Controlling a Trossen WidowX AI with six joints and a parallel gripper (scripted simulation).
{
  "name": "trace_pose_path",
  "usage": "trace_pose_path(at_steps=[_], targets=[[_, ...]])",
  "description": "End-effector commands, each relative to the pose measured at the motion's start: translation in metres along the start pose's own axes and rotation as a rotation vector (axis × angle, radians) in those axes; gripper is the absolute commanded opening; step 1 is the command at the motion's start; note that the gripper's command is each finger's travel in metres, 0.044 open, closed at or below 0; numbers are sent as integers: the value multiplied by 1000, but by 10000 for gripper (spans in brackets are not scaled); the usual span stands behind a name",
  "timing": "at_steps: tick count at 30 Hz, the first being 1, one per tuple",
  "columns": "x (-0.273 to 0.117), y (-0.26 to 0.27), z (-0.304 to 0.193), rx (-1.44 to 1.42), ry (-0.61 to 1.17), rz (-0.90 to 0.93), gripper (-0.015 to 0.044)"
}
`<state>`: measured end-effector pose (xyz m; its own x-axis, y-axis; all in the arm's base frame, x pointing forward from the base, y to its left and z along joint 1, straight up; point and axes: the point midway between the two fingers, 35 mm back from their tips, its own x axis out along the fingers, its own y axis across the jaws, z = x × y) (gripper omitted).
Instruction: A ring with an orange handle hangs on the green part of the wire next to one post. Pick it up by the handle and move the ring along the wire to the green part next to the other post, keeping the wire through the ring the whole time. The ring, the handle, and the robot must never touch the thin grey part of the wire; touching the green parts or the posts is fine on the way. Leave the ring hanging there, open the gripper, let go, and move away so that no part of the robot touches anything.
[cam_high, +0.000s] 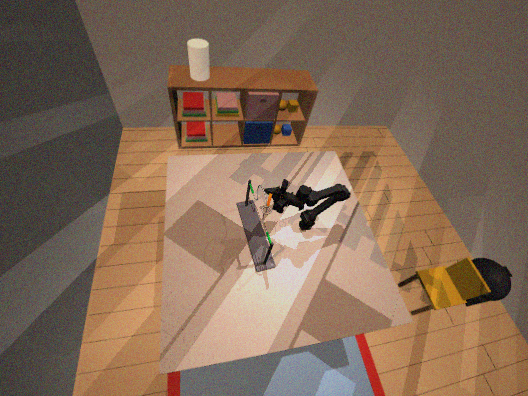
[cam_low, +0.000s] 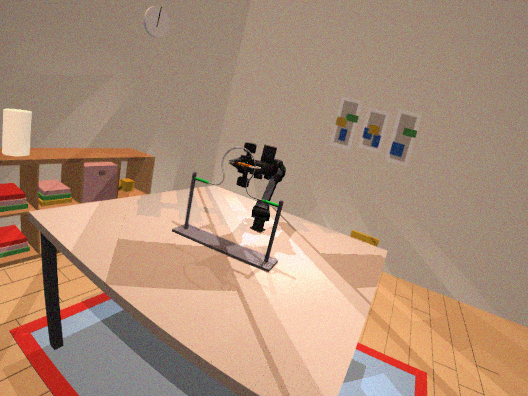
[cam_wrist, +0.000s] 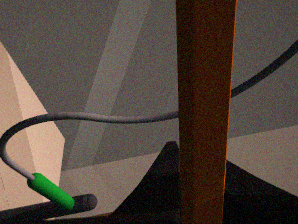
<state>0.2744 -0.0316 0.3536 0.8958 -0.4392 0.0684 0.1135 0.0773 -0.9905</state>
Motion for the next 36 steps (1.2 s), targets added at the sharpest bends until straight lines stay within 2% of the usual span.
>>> trace_pose_path(at_steps=[1, 36], targets=[[0, 0, 0, -55, -10, -30, -150], [0, -13, 3, -429, -57, -271, -150]])
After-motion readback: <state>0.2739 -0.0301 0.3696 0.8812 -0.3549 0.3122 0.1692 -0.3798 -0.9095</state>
